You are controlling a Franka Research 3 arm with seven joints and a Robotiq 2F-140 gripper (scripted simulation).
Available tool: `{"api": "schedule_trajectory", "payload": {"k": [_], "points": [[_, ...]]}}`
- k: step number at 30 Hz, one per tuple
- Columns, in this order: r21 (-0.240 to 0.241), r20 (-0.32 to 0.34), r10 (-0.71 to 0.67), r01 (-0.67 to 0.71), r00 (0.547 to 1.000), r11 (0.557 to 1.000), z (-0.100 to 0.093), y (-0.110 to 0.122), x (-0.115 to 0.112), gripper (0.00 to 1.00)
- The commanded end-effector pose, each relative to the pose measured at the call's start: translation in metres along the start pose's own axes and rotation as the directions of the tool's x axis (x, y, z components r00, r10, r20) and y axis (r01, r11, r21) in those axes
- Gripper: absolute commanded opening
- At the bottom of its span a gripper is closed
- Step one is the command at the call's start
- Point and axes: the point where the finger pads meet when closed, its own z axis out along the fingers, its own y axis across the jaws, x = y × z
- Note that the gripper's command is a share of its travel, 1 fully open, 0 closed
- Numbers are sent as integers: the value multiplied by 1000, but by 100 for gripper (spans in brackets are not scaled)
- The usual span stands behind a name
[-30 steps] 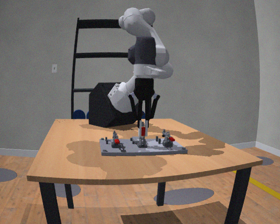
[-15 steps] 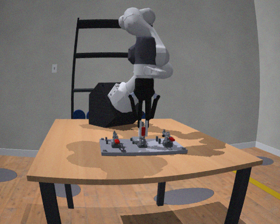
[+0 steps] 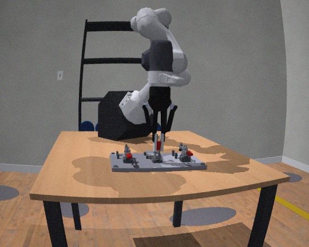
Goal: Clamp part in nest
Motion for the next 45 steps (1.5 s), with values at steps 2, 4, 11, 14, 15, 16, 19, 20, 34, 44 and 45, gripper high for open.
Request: {"api": "schedule_trajectory", "payload": {"k": [2, 4, 11, 14, 15, 16, 19, 20, 34, 44, 45], "points": [[1, -7, 6, -6, 1000, 1000, 2, -1, 8, 0], [1, -7, 6, -6, 1000, 1000, 2, -1, 8, 0], [1, -7, 6, -6, 1000, 1000, 6, -1, 16, 0], [1, -7, 6, -6, 1000, 1000, 8, -1, 19, 0], [1, -7, 6, -6, 1000, 1000, 9, -1, 20, 0], [1, -7, 6, -6, 1000, 1000, 9, -1, 21, 0], [1, -7, 6, -6, 1000, 1000, 12, -1, 23, 0], [1, -7, 6, -6, 1000, 1000, 12, -1, 23, 0], [1, -7, 6, -6, 1000, 1000, 22, -1, 32, 0], [1, -7, 6, -6, 1000, 1000, 27, -1, 35, 0], [1, -7, 6, -6, 1000, 1000, 27, -1, 35, 0]]}}
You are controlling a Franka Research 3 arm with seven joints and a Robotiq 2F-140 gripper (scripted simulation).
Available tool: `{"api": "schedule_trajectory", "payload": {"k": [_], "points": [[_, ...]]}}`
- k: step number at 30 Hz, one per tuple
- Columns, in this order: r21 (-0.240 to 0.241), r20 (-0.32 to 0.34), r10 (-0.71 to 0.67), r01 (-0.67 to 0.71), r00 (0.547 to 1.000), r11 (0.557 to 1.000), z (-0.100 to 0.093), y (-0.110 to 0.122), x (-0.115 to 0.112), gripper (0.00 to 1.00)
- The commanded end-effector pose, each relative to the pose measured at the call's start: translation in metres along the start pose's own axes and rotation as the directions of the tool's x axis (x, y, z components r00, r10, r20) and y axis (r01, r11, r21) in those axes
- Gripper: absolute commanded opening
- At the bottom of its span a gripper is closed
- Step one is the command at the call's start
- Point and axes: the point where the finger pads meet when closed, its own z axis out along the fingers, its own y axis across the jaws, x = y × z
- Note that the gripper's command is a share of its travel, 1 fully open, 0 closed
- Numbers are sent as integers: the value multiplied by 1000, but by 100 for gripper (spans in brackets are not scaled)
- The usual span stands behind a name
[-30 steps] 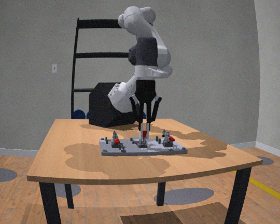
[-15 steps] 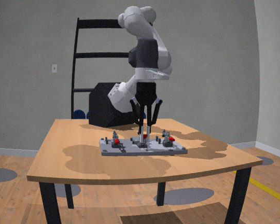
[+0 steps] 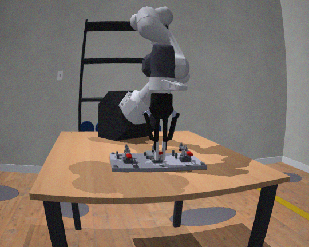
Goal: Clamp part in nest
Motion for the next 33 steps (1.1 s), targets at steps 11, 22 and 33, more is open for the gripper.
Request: {"api": "schedule_trajectory", "payload": {"k": [11, 22, 33], "points": [[2, 2, 4, -4, 1000, 1000, 7, -1, 1, 0], [2, 2, 4, -4, 1000, 1000, 8, -1, 2, 0], [2, 2, 4, -4, 1000, 1000, 8, -1, 2, 0]]}}
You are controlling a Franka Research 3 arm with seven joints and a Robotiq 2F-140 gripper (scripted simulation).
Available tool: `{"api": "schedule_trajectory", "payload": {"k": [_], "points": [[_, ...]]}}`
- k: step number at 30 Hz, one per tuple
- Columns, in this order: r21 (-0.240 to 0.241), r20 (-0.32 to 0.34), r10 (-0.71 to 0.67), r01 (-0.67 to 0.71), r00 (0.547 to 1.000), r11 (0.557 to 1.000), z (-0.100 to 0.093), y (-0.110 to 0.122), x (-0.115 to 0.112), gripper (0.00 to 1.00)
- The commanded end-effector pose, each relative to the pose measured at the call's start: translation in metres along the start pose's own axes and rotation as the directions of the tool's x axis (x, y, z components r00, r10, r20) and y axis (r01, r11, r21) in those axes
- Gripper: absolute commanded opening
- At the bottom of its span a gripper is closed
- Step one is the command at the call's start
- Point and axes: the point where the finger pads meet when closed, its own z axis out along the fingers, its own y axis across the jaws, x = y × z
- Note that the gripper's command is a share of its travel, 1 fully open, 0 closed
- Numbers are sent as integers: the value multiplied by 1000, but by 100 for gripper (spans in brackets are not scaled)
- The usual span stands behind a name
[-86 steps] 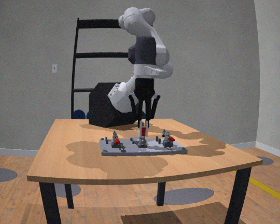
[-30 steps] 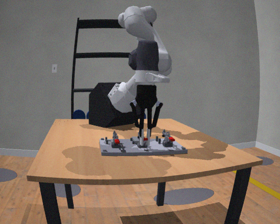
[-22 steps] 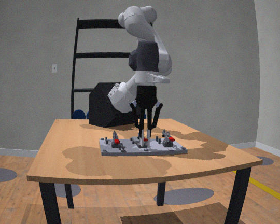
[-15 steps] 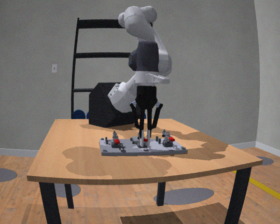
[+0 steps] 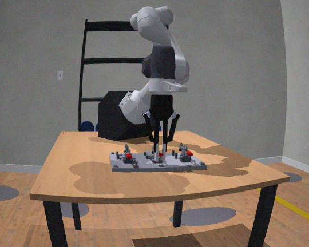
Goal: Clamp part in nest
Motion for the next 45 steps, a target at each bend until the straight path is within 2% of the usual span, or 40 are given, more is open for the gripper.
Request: {"api": "schedule_trajectory", "payload": {"k": [1, 45], "points": [[2, 5, 3, -3, 1000, 1000, 3, -1, -1, 0], [2, 5, 3, -3, 1000, 1000, 10, -1, 2, 0]]}}
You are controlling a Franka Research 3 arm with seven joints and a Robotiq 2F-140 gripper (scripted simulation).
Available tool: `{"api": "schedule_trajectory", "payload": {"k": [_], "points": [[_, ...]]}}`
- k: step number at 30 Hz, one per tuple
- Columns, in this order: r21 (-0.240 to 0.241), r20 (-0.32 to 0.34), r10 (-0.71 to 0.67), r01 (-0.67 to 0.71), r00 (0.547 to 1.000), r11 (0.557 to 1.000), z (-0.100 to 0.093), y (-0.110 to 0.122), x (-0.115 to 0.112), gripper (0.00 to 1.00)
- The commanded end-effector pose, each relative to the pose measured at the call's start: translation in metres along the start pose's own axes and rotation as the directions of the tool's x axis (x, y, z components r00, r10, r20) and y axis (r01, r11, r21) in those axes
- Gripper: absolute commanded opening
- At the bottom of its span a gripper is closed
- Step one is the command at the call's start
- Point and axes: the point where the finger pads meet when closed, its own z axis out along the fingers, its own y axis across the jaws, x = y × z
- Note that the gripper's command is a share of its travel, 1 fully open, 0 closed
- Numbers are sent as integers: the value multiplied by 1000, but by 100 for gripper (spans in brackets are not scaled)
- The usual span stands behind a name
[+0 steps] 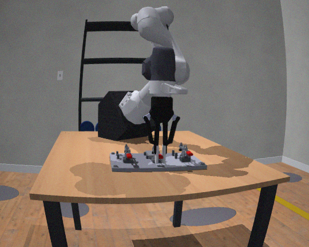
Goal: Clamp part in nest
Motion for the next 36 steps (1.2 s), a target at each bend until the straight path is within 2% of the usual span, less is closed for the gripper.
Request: {"api": "schedule_trajectory", "payload": {"k": [1, 28, 36], "points": [[2, 4, 3, -3, 1000, 1000, 3, -1, -1, 28], [2, 4, 3, -3, 1000, 1000, 3, -1, -1, 28], [2, 4, 3, -3, 1000, 1000, -6, -1, -1, 28]]}}
